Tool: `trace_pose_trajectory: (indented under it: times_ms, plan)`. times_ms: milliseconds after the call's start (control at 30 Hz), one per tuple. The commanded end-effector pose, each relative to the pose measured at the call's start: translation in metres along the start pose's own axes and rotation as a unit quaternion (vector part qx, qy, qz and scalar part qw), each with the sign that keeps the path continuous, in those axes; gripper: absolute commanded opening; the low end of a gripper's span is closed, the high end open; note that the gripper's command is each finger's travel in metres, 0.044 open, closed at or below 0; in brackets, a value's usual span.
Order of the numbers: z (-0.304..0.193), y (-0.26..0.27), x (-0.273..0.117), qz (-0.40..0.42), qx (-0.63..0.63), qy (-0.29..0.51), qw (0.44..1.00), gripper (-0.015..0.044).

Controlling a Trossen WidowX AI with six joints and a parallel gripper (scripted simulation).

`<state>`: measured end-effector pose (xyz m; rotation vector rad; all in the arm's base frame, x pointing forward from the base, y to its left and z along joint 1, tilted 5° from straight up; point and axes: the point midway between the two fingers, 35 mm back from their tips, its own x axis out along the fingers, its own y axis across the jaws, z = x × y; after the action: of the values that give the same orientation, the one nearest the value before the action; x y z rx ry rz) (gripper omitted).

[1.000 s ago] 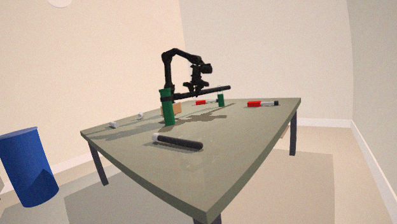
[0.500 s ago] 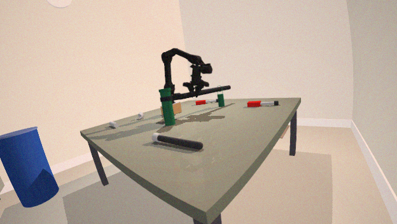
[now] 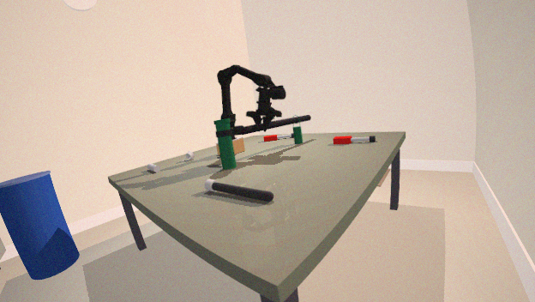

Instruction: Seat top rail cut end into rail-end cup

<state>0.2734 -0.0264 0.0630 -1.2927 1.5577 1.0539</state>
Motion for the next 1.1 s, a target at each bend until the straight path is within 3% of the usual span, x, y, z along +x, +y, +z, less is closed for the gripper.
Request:
trace_pose_trajectory:
  times_ms: [0, 1067]
  plan:
    - [-0.0112, 0.0003, -0.0031, -0.003, 0.002, 0.013, 1.0, 0.0]
    - [-0.0211, -0.0001, -0.0098, -0.003, 0.002, 0.013, 1.0, 0.0]
